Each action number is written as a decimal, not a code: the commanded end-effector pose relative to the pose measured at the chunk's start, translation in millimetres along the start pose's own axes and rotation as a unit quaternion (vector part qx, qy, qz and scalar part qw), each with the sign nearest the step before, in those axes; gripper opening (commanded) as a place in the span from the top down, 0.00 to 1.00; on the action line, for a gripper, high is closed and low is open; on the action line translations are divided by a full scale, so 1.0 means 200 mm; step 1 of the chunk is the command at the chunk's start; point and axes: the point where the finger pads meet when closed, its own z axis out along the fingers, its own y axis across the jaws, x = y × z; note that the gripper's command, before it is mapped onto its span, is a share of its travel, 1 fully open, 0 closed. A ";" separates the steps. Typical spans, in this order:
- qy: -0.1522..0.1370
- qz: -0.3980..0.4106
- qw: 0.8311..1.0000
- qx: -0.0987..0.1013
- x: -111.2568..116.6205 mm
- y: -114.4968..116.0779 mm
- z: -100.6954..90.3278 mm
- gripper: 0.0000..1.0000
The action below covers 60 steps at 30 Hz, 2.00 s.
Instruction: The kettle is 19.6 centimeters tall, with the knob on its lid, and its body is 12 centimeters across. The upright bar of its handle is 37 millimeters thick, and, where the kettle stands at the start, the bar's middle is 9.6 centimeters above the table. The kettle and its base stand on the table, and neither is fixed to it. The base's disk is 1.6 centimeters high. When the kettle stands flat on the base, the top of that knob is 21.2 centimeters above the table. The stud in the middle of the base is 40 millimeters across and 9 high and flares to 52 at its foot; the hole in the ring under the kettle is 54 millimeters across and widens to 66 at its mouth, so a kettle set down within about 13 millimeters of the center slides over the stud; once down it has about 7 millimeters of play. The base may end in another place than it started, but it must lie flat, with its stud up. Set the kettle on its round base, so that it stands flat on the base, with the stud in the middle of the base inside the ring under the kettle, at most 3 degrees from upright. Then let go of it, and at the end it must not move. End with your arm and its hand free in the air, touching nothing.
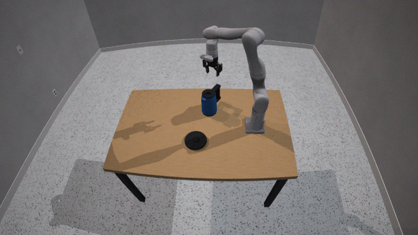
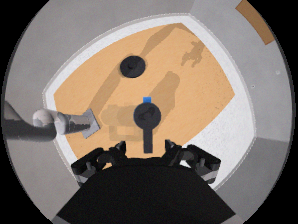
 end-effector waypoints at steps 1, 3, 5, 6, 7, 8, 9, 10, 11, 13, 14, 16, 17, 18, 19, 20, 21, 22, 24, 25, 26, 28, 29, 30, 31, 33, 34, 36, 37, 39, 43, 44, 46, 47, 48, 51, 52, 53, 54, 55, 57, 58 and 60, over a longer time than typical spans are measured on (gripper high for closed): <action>-0.004 0.007 1.000 0.003 -0.05 0.03 0.01 0.20; -0.004 0.007 1.000 0.003 -0.06 0.04 0.01 0.20; -0.004 0.007 1.000 0.003 -0.07 0.04 0.02 0.20; -0.004 0.007 1.000 0.003 -0.07 0.04 0.03 0.20; -0.004 0.007 1.000 0.003 -0.07 0.04 0.04 0.20; -0.004 0.007 1.000 0.003 -0.07 0.04 0.05 0.20; -0.004 0.007 1.000 0.003 -0.07 0.04 0.05 0.20; -0.004 0.007 1.000 0.003 -0.07 0.04 0.05 0.20; -0.004 0.007 1.000 0.003 -0.07 0.04 0.05 0.20; -0.004 0.007 1.000 0.003 -0.07 0.04 0.06 0.20; -0.004 0.007 1.000 0.003 -0.07 0.04 0.07 0.20; -0.004 0.007 1.000 0.003 -0.07 0.04 0.08 0.20; -0.004 0.007 1.000 0.003 -0.07 0.04 0.08 0.20; -0.004 0.007 1.000 0.003 -0.07 0.04 0.08 0.20; -0.004 0.007 1.000 0.003 -0.07 0.04 0.08 0.20; -0.004 0.007 1.000 0.003 -0.07 0.04 0.08 0.20; -0.004 0.007 1.000 0.003 -0.07 0.04 0.08 0.20; -0.004 0.007 1.000 0.003 -0.07 0.04 0.08 0.20; -0.004 0.007 1.000 0.003 -0.07 0.04 0.08 0.20; -0.004 0.007 1.000 0.003 -0.07 0.04 0.08 0.20; -0.004 0.007 1.000 0.003 -0.07 0.04 0.08 0.20; -0.004 0.007 1.000 0.003 -0.07 0.04 0.08 0.20; -0.004 0.007 1.000 0.003 -0.07 0.04 0.08 0.20; -0.004 0.007 1.000 0.003 -0.07 0.04 0.08 0.20; -0.004 0.007 1.000 0.003 -0.07 0.04 0.08 0.20; -0.004 0.007 1.000 0.003 -0.07 0.04 0.08 0.20; -0.004 0.007 1.000 0.003 -0.07 0.04 0.08 0.20; -0.004 0.007 1.000 0.003 -0.07 0.04 0.08 0.20; -0.004 0.007 1.000 0.003 -0.07 0.04 0.08 0.20; -0.004 0.007 1.000 0.003 -0.07 0.04 0.08 0.20; -0.004 0.007 1.000 0.003 -0.07 0.04 0.08 0.20; -0.004 0.007 1.000 0.003 -0.07 0.04 0.08 0.20; -0.004 0.007 1.000 0.003 -0.07 0.04 0.08 0.20; -0.004 0.007 1.000 0.003 -0.07 0.04 0.08 0.20; -0.004 0.007 1.000 0.003 -0.07 0.04 0.08 0.20; -0.004 0.007 1.000 0.003 -0.07 0.04 0.08 0.20; -0.004 0.007 1.000 0.003 -0.07 0.04 0.08 0.20; -0.004 0.007 1.000 0.003 -0.07 0.04 0.08 0.20; -0.004 0.007 1.000 0.003 -0.07 0.04 0.08 0.20; -0.004 0.007 1.000 0.003 -0.07 0.04 0.08 0.20; -0.004 0.007 1.000 0.003 -0.07 0.04 0.08 0.20; -0.004 0.007 1.000 0.003 -0.07 0.04 0.08 0.20; -0.004 0.007 1.000 0.003 -0.07 0.04 0.08 0.20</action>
